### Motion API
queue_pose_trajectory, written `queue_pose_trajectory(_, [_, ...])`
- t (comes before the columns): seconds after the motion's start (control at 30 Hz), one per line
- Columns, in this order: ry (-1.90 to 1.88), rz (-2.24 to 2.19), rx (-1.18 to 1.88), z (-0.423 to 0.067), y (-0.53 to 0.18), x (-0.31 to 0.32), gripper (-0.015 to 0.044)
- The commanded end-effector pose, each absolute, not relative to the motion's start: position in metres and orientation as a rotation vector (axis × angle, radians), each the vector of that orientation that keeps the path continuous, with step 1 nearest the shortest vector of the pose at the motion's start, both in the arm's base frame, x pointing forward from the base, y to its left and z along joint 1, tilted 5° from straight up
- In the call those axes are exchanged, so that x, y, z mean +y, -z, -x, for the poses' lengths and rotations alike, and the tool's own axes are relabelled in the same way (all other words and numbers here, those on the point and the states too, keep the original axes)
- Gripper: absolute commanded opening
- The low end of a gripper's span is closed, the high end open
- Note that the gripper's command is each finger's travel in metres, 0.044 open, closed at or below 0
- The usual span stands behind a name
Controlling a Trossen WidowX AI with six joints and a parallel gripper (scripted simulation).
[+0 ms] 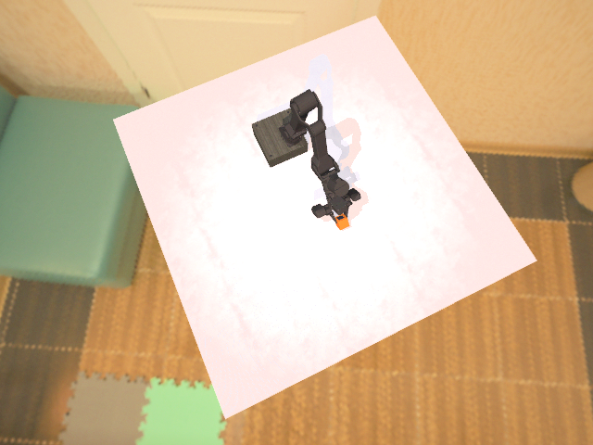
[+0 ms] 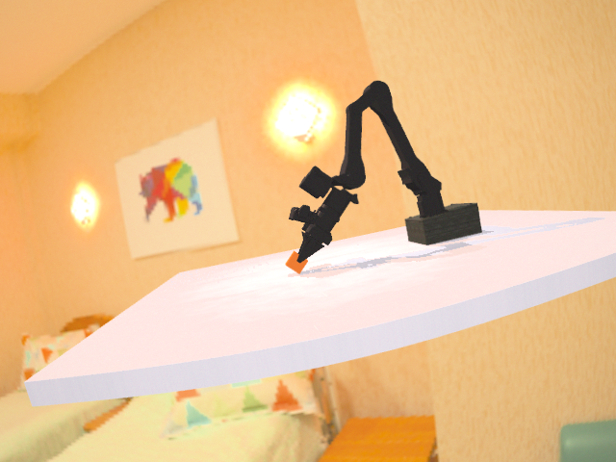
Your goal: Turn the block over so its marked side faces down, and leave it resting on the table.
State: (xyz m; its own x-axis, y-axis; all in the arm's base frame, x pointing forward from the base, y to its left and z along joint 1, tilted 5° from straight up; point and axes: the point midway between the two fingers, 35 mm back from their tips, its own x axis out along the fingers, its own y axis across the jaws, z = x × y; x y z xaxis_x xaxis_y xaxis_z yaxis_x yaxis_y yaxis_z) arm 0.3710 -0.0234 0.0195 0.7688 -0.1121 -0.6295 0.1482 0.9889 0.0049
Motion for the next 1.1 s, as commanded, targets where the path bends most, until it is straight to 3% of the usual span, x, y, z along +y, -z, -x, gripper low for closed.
queue_pose_trajectory(0.0, [0.143,-0.046,0.643,-0.366,-0.010,-0.023,0.0000])
queue_pose_trajectory(1.07, [0.150,-0.031,0.395,-0.350,-0.015,-0.023,0.0000])
